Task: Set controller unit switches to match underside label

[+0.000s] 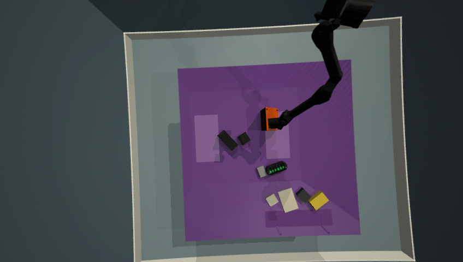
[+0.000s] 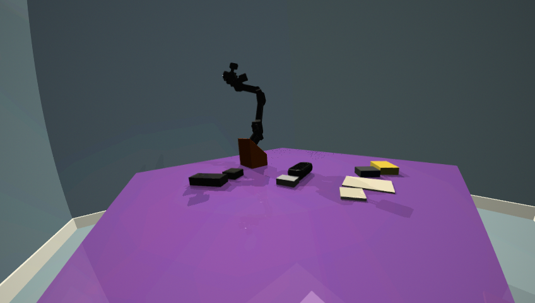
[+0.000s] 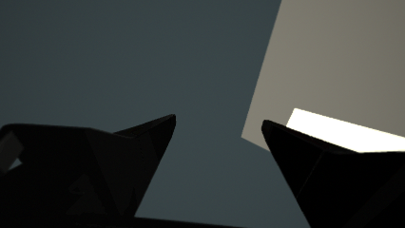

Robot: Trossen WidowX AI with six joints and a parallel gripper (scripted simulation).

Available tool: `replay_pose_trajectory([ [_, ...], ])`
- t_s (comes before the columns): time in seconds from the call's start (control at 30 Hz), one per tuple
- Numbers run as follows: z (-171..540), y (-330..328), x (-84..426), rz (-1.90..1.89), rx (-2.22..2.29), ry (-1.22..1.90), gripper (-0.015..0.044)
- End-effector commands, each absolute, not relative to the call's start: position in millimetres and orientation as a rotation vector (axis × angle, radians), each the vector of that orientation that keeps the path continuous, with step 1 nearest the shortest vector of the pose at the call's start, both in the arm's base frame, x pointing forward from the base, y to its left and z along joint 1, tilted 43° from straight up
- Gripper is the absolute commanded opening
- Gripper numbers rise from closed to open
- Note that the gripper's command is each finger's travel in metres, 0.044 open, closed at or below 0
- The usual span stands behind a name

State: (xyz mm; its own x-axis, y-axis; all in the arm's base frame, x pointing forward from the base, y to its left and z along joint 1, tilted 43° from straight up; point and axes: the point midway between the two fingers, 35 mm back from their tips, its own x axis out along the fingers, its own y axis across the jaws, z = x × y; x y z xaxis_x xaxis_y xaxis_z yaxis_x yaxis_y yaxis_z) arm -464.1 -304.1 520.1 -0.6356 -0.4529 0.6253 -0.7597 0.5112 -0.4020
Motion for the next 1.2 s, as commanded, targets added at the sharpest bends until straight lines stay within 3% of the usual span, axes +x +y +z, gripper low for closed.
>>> replay_pose_trajectory([
  [0.0,520.1,-304.1,-464.1,0.930,0.995,-2.312,0.0374],
  [0.17,517.7,-313.6,-459.4,0.959,1.025,-2.315,0.0242],
  [0.47,487.3,-399.9,-410.9,1.270,1.339,-2.348,0.0006],
  [0.87,413.0,-537.0,-269.7,1.951,1.950,-2.381,0.0000],
  [1.17,353.4,-592.8,-136.7,2.379,2.243,-2.464,0.0000],
])
